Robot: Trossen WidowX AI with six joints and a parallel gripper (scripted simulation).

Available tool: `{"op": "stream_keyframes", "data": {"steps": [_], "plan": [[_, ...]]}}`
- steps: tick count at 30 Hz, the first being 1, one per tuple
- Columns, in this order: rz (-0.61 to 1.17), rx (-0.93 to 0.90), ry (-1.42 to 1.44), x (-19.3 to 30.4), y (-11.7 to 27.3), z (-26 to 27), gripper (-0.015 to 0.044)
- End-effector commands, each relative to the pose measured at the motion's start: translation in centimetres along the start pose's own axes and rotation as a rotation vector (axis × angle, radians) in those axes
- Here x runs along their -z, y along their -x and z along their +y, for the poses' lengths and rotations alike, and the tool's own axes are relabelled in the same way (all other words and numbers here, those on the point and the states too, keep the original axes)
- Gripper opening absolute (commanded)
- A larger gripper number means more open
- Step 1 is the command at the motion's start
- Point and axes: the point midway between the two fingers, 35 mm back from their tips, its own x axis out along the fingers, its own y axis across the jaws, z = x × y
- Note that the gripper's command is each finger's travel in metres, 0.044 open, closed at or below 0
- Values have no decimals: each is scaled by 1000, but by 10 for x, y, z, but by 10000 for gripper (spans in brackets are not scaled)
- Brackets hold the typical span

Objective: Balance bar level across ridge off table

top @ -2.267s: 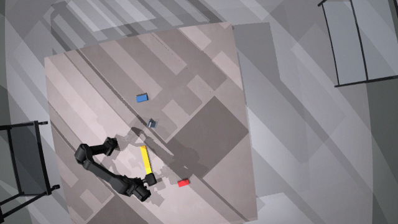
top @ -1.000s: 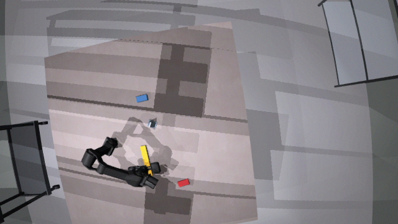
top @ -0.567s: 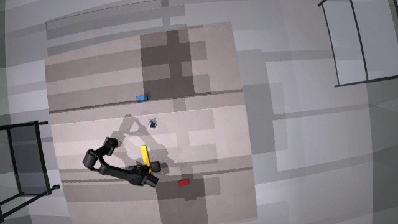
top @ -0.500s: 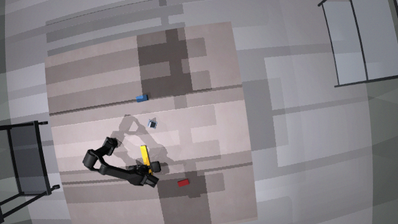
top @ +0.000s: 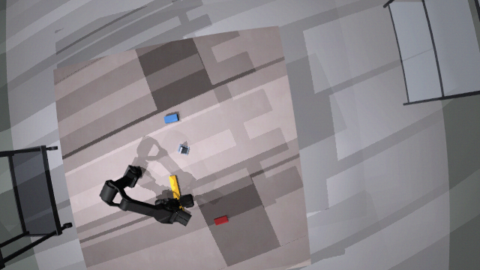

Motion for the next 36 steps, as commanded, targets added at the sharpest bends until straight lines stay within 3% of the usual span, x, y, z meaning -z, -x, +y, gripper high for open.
{"op": "stream_keyframes", "data": {"steps": [1, 8, 12, 36], "plan": [[0, -1, 0, 0, 0, 0, 151], [0, -1, 0, 0, 0, 0, 104], [0, -1, 0, -1, 6, 1, 0], [0, -3, -2, -4, 66, 5, 0]]}}
